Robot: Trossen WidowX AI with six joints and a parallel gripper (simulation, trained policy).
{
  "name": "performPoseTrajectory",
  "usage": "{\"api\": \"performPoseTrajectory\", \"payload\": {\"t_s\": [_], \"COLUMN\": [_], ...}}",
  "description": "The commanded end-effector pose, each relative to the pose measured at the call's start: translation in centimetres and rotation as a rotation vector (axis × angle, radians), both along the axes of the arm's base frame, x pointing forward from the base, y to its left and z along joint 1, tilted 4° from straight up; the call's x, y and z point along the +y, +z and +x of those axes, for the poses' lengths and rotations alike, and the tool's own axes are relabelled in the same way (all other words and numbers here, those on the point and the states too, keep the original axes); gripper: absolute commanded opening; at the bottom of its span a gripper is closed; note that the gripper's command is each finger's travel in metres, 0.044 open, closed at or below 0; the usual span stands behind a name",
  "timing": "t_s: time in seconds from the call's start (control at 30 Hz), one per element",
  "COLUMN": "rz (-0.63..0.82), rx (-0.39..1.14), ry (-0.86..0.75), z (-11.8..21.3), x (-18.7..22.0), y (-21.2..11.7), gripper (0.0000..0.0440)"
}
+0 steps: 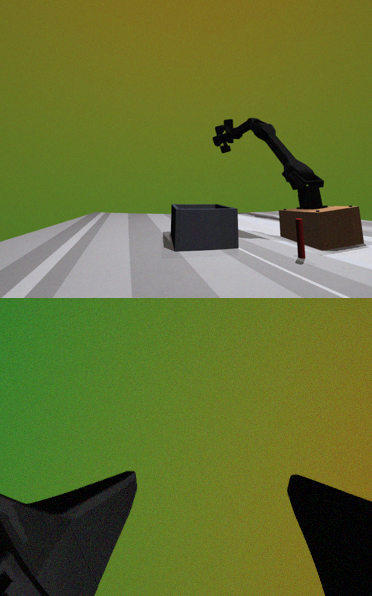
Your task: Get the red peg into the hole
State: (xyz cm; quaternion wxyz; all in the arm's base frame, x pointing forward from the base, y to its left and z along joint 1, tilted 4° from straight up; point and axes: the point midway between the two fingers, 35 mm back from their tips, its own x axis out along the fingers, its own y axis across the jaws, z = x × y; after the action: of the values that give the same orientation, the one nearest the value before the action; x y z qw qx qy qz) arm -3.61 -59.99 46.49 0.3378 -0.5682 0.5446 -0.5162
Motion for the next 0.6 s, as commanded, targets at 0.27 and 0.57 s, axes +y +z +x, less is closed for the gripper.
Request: {"api": "performPoseTrajectory", "payload": {"t_s": [0.27, 0.57], "rz": [0.137, 0.319], "rx": [-0.168, -0.366], "ry": [0.195, 0.348], "z": [9.5, 19.2], "x": [-0.1, 2.7], "y": [-3.6, -6.9], "gripper": [0.0440, 0.0440]}}
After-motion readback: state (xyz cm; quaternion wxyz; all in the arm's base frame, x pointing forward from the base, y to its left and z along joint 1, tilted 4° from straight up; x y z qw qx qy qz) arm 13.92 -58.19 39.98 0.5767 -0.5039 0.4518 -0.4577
